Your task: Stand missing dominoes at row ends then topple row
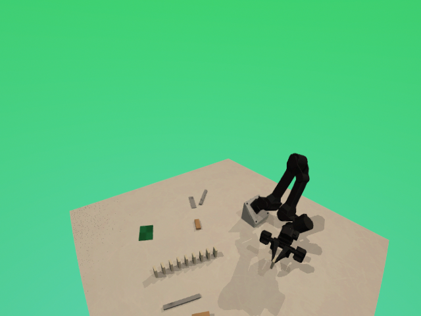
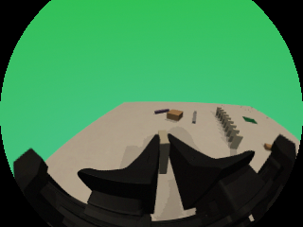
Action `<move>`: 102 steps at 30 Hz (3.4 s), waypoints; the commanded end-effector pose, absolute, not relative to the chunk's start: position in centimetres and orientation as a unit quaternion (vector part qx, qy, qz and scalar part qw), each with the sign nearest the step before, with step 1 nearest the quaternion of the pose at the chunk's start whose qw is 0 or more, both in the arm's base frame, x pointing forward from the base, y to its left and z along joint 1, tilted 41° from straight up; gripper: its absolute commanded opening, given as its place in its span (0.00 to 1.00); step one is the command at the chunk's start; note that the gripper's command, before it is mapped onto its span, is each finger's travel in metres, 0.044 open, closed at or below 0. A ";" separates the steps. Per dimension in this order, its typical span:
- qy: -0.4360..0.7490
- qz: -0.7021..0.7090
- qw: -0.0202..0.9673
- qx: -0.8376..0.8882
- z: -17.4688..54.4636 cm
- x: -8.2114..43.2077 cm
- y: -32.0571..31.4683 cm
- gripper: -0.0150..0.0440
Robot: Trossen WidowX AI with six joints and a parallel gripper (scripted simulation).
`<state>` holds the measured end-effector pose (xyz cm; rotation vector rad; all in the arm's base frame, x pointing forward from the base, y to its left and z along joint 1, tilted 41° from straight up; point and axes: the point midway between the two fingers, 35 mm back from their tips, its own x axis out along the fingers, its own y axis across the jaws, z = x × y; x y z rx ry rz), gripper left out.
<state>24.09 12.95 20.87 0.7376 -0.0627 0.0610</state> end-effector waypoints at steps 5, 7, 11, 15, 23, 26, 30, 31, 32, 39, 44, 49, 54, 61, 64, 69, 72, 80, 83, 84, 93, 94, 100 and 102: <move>-0.029 0.028 0.931 0.364 19.9 24.4 13.8 0.30; -0.028 0.028 0.930 0.364 19.6 24.4 14.0 0.30; -0.028 0.028 0.930 0.366 19.1 24.6 14.4 0.30; -0.027 0.028 0.929 0.367 18.6 24.7 14.8 0.30; -0.025 0.027 0.928 0.370 17.4 24.8 15.5 0.30; -0.025 0.027 0.928 0.371 17.0 24.8 15.7 0.30; -0.024 0.027 0.928 0.372 16.4 24.8 16.0 0.30; -0.024 0.027 0.927 0.372 16.2 24.8 16.1 0.30; -0.024 0.027 0.927 0.373 16.1 24.8 16.2 0.30; -0.022 0.027 0.926 0.375 15.0 24.7 16.6 0.30; -0.022 0.027 0.926 0.375 14.7 24.7 16.7 0.30; -0.022 0.027 0.926 0.375 14.7 24.7 16.7 0.30; -0.022 0.027 0.926 0.375 14.7 24.7 16.7 0.39; -0.022 0.027 0.926 0.375 14.7 24.7 16.7 0.70; -0.022 0.027 0.926 0.375 14.7 24.7 16.7 0.83; -0.022 0.027 0.926 0.375 15.0 24.7 16.5 1.00; -0.022 0.028 0.926 0.375 16.3 24.7 15.7 1.00; -0.022 0.029 0.927 0.374 18.5 24.1 13.5 1.00; -0.029 0.016 0.935 0.354 19.3 24.9 13.1 1.00; -0.025 0.014 0.937 0.347 19.5 25.5 13.2 1.00; 0.162 0.004 0.913 0.375 18.2 32.8 13.8 1.00; 0.193 -0.003 0.901 0.389 17.9 33.2 13.7 1.00; 0.389 -0.066 0.776 0.492 16.6 33.2 12.4 1.00; 0.453 -0.099 0.708 0.533 16.7 32.1 12.0 1.00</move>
